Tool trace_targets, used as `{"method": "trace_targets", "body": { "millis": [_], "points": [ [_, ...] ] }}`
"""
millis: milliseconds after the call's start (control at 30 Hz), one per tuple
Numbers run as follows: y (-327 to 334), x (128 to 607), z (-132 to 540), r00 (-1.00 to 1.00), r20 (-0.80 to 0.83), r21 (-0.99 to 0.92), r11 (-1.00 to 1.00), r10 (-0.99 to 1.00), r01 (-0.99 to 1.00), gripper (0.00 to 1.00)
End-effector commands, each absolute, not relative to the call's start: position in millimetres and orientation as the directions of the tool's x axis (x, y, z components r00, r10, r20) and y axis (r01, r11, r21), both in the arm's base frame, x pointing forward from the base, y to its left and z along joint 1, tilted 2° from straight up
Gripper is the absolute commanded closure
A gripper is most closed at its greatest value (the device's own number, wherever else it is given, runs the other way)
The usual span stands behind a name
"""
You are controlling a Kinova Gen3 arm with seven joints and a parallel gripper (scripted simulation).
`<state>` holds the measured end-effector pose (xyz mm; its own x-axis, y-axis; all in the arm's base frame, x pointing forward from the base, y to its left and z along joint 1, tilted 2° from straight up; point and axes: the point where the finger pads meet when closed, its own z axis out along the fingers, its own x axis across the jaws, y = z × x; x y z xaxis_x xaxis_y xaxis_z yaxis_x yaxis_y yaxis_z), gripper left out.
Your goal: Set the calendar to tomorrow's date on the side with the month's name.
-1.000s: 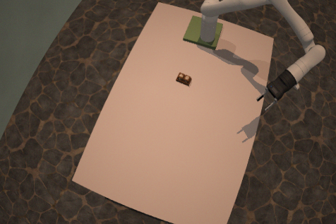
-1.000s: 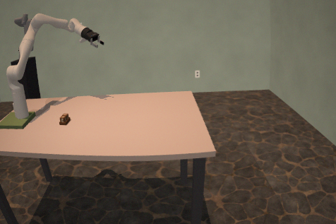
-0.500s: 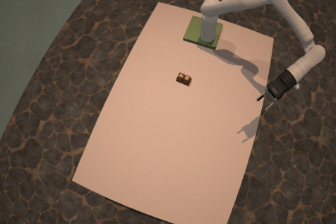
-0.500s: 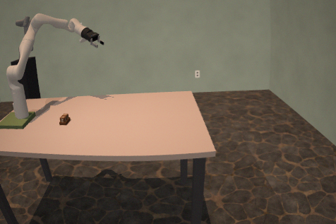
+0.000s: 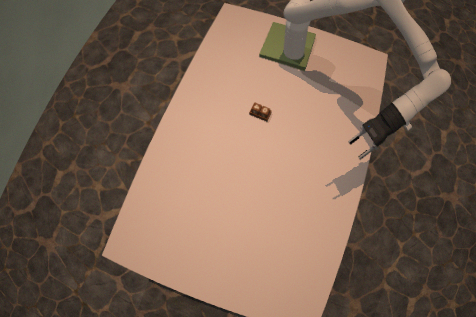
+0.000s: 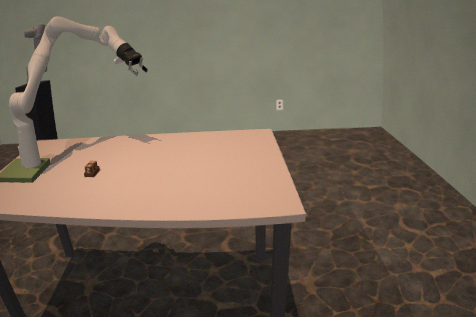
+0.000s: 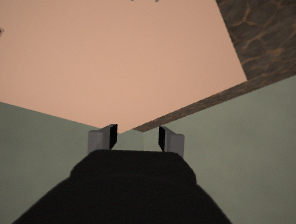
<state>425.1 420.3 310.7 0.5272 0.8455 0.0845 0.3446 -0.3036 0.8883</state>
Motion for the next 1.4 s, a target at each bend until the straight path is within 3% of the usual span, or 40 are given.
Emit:
{"method": "trace_targets", "body": {
  "millis": [0, 100, 400, 767, 967, 1367],
  "points": [
    [370, 449, 303, 0.597, 0.058, 0.862, -0.341, 0.8, 0.374, 0.0],
    [370, 449, 303, 0.597, 0.058, 0.862, -0.341, 0.8, 0.374, 0.0],
    [258, 463, 254, 0.713, -0.041, 0.735, -0.462, 0.7, 0.496, 0.0],
    [145, 439, 203, 0.82, -0.093, 0.525, -0.672, 0.565, 0.522, 0.0],
    [79, 402, 173, 0.897, -0.082, 0.335, -0.836, 0.434, 0.435, 0.0],
    [24, 349, 148, 0.978, -0.015, 0.098, -0.973, 0.209, 0.209, 0.0]
  ]
}}
